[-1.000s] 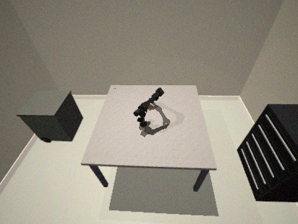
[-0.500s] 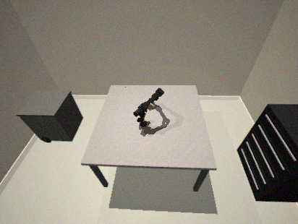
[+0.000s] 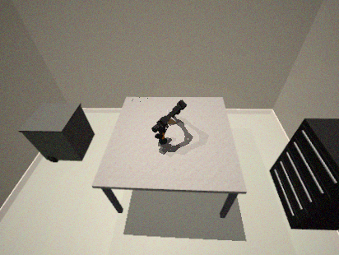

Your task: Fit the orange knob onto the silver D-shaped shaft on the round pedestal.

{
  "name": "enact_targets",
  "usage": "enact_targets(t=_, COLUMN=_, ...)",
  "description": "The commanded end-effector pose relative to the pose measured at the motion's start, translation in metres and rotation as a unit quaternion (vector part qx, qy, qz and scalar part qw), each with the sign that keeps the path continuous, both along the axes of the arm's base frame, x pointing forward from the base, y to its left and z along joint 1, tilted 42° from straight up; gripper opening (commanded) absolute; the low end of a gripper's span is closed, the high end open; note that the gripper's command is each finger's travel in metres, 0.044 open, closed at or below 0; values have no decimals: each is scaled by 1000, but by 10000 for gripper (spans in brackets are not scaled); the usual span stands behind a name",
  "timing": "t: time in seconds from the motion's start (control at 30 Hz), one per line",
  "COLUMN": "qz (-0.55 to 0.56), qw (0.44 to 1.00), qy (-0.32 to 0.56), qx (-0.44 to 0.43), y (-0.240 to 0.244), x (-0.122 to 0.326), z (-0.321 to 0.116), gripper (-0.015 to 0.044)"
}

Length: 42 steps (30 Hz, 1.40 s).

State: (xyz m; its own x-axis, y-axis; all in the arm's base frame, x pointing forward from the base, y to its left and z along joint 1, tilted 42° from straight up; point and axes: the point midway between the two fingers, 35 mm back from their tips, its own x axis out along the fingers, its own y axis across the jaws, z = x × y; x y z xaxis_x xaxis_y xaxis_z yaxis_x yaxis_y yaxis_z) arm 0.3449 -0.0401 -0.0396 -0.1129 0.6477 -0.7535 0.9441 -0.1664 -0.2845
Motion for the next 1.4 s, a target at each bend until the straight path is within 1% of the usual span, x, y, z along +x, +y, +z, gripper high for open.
enact_targets(t=0.0, qz=-25, qw=1000, qy=17, qx=-4, y=-2, x=-2, z=4, gripper=0)
enact_targets(t=0.87, qz=-25, qw=1000, qy=16, qx=-4, y=-1, x=0, z=2, gripper=0)
enact_targets(t=0.97, qz=-45, qw=998, qy=34, qx=-7, y=-1, x=0, z=3, gripper=0)
enact_targets(t=1.1, qz=-99, qw=992, qy=81, qx=-15, y=-2, x=2, z=3, gripper=0)
enact_targets(t=1.37, qz=-103, qw=991, qy=84, qx=-15, y=-3, x=3, z=1, gripper=0)
